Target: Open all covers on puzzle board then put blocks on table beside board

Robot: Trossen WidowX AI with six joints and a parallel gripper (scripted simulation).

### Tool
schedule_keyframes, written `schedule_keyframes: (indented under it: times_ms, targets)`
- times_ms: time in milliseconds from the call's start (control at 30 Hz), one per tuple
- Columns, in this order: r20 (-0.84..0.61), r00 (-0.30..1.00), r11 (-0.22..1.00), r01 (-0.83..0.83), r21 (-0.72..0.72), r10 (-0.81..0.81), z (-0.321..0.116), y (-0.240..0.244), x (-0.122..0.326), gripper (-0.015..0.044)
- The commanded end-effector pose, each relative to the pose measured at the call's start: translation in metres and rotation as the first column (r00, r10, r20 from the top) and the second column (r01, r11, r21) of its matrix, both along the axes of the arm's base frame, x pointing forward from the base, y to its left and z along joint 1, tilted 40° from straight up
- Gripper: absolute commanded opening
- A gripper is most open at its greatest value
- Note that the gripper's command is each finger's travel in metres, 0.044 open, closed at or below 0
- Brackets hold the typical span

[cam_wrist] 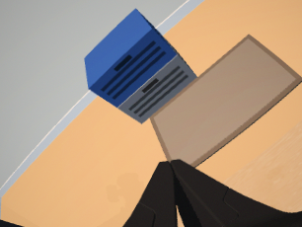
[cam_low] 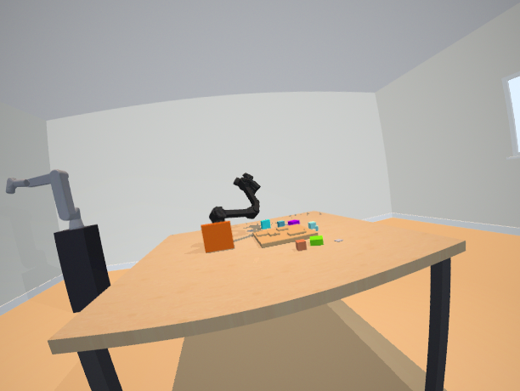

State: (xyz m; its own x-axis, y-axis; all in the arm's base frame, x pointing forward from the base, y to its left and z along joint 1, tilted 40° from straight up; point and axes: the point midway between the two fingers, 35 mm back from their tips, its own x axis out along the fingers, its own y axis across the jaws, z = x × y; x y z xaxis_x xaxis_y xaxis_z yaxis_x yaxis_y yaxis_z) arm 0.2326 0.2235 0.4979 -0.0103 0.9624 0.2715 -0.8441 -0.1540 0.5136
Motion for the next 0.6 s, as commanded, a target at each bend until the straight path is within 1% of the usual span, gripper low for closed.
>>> schedule_keyframes:
  times_ms: [0, 133, 300, 567]
  targets:
    - [0.012, 1.000, 0.999, -0.020, 0.034, 0.020, 0.011, 0.002, -0.015, 0.0000]
    - [-0.019, 1.000, 0.998, -0.024, 0.056, 0.025, 0.017, 0.001, -0.021, 0.0000]
    - [-0.019, 0.999, 0.995, -0.044, 0.094, 0.046, 0.028, 0.001, -0.036, 0.0000]
    - [0.030, 0.995, 0.982, -0.096, 0.160, 0.092, 0.048, -0.001, -0.068, 0.0000]
